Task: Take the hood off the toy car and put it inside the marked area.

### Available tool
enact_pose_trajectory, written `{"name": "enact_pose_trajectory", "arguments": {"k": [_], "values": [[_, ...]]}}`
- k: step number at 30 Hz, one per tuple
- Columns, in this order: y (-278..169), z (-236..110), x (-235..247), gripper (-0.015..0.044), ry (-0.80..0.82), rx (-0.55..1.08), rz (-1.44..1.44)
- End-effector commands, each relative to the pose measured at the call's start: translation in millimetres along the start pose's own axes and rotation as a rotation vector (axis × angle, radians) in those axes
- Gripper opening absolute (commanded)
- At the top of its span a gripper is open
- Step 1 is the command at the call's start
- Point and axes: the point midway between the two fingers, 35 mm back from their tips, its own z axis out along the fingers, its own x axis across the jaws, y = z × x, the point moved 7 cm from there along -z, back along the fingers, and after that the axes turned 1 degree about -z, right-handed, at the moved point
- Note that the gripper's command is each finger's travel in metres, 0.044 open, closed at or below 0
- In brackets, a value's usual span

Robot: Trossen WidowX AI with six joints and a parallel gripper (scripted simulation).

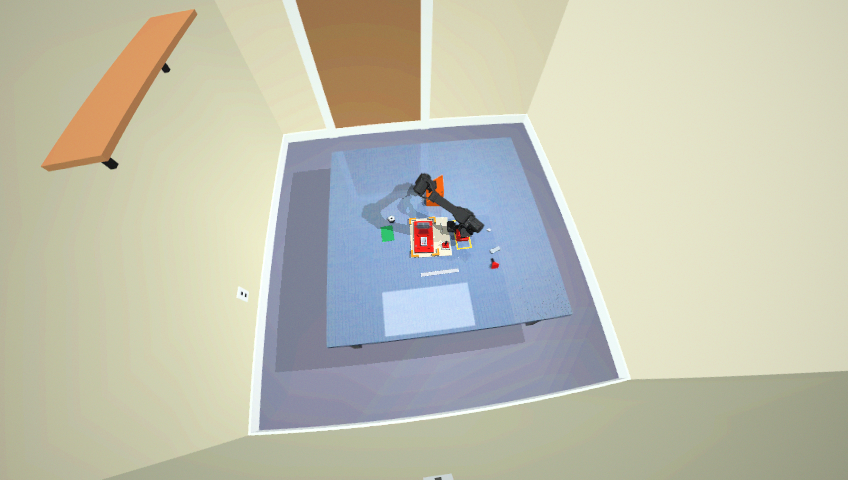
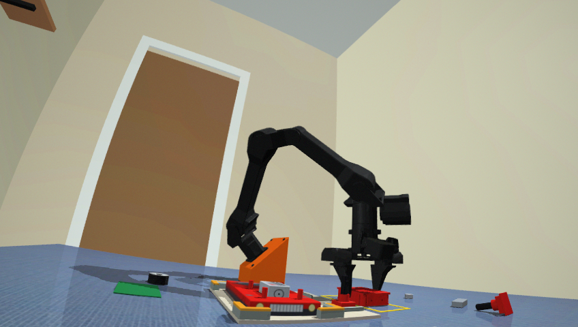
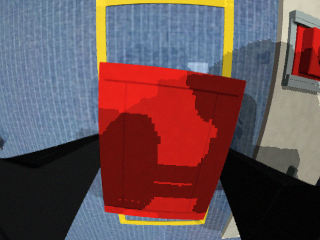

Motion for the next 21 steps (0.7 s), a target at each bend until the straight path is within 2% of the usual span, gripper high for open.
{"name": "enact_pose_trajectory", "arguments": {"k": [1,15,18,21], "values": [[0,0,0,0.0079,0.0,0.0,0.0],[0,0,0,0.044,0.0,0.0,0.0],[1,-11,1,0.044,0.0,0.0,0.0],[2,-38,3,0.044,-0.003,0.001,-0.001]]}}
